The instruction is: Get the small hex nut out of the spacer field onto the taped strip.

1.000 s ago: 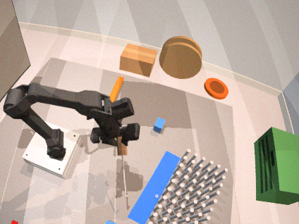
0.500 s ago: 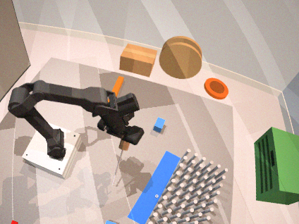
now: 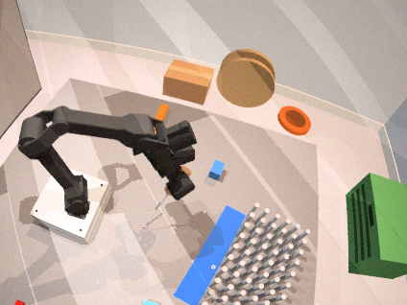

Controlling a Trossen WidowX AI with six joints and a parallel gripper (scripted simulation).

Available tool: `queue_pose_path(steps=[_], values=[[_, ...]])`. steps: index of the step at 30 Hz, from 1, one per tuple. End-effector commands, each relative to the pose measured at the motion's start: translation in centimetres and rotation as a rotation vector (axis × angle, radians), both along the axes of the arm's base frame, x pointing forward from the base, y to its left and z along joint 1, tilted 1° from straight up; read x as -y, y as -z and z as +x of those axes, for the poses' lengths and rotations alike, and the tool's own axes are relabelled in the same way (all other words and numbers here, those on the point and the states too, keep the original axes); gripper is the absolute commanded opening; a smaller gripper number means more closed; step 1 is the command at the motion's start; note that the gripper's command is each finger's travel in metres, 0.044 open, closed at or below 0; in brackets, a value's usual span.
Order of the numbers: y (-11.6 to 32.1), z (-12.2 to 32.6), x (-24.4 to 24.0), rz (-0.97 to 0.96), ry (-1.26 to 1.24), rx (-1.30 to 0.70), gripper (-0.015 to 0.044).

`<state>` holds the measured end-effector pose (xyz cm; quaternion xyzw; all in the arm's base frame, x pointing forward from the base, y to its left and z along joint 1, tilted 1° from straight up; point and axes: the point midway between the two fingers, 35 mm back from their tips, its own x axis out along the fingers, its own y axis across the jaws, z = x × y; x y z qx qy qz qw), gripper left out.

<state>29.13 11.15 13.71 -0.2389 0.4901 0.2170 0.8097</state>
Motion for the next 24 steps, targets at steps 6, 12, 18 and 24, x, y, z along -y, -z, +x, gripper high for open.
queue_pose_path(steps=[6, 12, 18, 24], values=[[-0.8, 0.9, -1.6, 0.154, 0.222, -0.03, 0.0], [-0.9, 1.3, -2.6, 0.257, 0.385, -0.069, 0.0], [-1.1, 1.7, -3.7, 0.357, 0.549, -0.113, 0.0], [-1.2, 2.1, -4.7, 0.453, 0.713, -0.162, 0.0]])
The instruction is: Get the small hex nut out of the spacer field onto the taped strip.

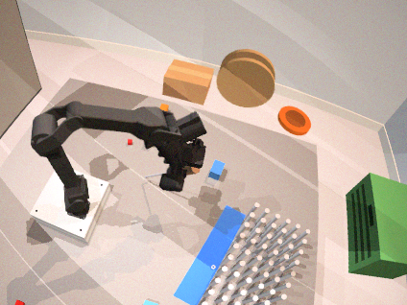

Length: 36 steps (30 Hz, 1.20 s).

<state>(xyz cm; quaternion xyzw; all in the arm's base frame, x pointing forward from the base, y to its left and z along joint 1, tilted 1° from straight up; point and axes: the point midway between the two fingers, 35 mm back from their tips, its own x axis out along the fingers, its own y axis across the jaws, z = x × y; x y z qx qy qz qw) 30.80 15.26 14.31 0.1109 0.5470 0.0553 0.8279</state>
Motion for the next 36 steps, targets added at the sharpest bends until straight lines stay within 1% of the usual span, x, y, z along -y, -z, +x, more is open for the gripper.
queue_pose_path(steps=[1, 36], values=[[-0.6, 0.5, -0.8, 0.065, 0.086, -0.014, 0.0], [-1.0, 2.0, -7.2, 0.58, 1.033, -0.402, 0.0]])
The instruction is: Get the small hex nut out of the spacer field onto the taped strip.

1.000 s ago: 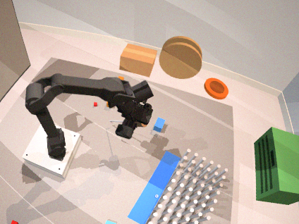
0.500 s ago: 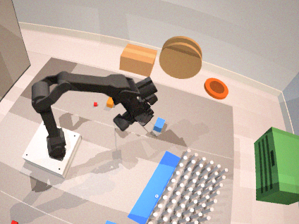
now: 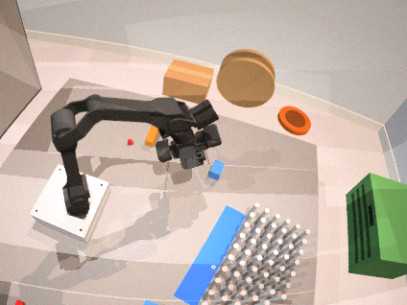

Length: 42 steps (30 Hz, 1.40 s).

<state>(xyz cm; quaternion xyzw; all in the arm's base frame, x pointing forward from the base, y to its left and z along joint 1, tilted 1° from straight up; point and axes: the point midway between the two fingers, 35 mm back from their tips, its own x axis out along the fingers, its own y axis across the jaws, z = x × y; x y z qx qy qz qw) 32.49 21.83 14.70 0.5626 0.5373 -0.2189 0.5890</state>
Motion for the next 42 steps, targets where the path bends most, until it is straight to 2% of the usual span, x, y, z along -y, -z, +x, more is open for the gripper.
queue_pose_path(steps=[1, 25, 42], values=[[-0.6, 0.3, -0.9, 0.06, 0.084, -0.03, 0.0], [-0.6, 0.8, -5.4, 0.358, 0.709, -0.39, 0.0], [0.5, 1.1, -5.8, 0.366, 0.726, -0.401, 0.0]])
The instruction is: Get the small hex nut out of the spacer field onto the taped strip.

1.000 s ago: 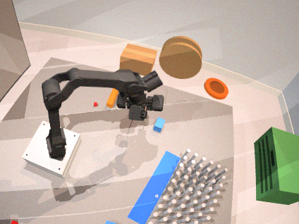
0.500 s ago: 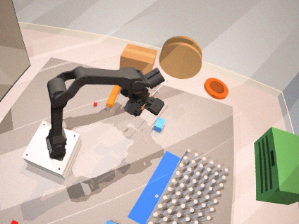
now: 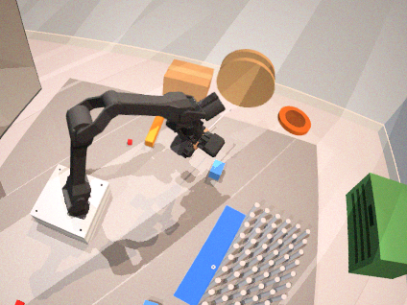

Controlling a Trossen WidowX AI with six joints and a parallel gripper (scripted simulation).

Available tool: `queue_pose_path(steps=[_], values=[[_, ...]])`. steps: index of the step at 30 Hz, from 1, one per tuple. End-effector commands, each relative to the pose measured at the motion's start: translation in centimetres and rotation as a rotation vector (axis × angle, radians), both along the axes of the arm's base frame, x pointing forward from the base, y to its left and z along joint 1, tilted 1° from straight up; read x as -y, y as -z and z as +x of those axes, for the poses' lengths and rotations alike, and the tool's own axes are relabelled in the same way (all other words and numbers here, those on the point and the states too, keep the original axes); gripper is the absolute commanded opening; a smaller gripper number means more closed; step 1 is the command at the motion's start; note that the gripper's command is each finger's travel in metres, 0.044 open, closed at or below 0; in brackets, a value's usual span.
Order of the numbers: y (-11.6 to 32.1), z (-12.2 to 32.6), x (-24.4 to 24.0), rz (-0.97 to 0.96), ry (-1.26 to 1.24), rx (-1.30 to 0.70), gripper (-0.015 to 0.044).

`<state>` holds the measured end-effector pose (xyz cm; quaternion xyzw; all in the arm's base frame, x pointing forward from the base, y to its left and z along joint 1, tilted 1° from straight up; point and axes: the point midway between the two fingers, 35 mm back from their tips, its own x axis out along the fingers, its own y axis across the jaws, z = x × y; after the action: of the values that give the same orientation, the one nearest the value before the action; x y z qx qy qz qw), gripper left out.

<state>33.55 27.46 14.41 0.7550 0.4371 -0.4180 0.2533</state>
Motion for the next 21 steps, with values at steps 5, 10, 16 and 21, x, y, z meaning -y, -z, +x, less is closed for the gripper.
queue_pose_path(steps=[5, 10, 16, 21], values=[[0.8, 0.1, -0.2, 0.008, 0.002, -0.002, 0.0], [1.4, 0.3, -0.3, 0.008, 0.002, -0.002, 0.0], [2.1, 0.4, -0.4, 0.008, 0.002, -0.002, 0.0], [2.7, 0.5, -0.5, 0.008, 0.002, -0.002, 0.0]])
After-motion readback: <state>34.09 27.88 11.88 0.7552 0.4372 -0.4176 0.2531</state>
